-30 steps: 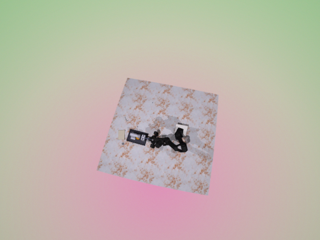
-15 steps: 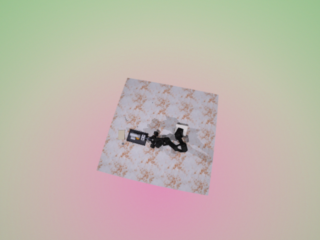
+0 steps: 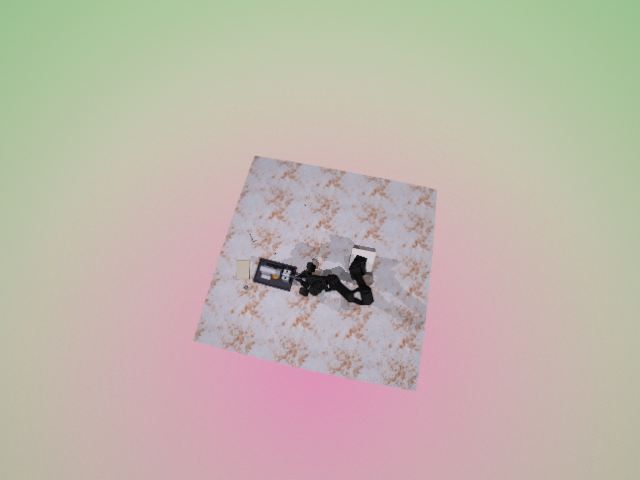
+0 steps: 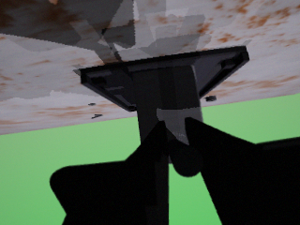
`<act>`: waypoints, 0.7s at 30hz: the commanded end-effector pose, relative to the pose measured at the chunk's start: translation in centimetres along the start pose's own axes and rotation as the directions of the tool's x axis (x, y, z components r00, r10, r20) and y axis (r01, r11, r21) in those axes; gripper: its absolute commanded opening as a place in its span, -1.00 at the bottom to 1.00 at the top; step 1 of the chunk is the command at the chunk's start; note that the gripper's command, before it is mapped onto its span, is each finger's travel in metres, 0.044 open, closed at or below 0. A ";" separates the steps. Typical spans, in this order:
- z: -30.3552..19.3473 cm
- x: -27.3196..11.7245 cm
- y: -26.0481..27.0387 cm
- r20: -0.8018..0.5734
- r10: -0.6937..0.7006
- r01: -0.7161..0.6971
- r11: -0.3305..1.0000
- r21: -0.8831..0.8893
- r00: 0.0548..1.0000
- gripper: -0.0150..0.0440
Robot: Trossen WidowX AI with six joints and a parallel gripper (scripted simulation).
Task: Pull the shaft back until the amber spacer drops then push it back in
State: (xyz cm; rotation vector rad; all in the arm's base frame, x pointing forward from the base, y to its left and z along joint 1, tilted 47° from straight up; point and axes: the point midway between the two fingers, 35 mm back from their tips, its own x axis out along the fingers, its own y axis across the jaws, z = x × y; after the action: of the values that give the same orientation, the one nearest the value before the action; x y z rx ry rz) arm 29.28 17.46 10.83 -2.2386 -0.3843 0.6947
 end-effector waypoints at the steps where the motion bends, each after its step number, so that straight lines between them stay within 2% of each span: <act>1: -0.2 0.1 0.0 -0.007 0.002 -0.002 1.000 -0.002 1.000 -0.49; 21: -0.3 0.2 0.0 -0.007 0.002 -0.002 1.000 -0.002 1.000 -0.49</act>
State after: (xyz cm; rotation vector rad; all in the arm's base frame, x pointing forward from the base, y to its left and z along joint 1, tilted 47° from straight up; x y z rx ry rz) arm 29.51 17.48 10.84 -2.2375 -0.3837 0.6941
